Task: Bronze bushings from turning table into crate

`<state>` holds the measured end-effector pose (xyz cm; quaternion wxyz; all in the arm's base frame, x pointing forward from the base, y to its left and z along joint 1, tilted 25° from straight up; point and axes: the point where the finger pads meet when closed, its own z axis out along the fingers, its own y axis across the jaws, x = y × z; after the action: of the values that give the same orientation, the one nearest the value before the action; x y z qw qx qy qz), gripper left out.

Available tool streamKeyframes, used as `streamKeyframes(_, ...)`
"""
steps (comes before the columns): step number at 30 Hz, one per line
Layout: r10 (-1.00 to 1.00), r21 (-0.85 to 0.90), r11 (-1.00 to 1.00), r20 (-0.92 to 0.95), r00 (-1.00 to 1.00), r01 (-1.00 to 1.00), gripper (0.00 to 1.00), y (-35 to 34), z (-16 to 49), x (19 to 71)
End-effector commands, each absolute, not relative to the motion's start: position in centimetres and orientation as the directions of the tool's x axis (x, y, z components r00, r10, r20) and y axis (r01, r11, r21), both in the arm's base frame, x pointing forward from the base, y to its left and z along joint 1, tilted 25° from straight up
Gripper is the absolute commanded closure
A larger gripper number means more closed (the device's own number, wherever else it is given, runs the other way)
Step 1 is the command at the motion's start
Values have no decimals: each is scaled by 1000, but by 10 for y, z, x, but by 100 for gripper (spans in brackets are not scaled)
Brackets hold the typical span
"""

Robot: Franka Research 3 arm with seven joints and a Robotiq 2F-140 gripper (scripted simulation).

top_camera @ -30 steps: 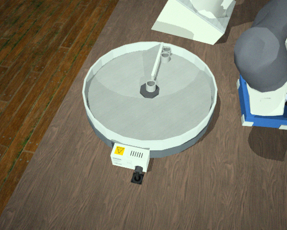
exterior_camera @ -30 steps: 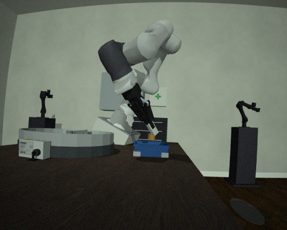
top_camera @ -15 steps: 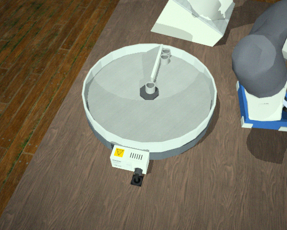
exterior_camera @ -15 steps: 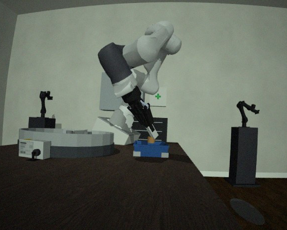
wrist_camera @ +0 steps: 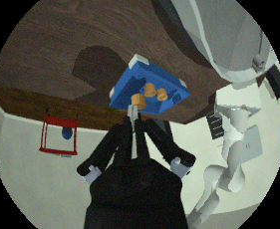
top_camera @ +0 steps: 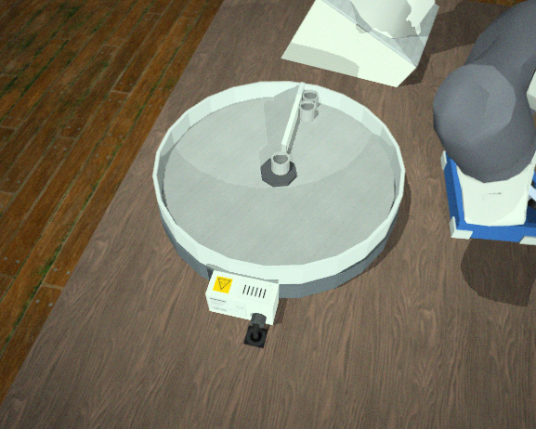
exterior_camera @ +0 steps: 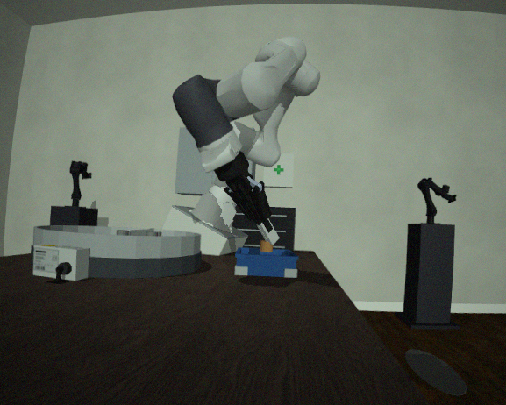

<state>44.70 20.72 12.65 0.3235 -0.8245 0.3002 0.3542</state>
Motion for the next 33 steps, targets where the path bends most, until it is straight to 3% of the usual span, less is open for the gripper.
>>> streamKeyframes(1, -263, -329, -611, -774, 576, -720, 100, 208, 127, 449)
streamKeyframes(33, -263, -329, -611, -774, 576, -720, 100, 217, 106, 451)
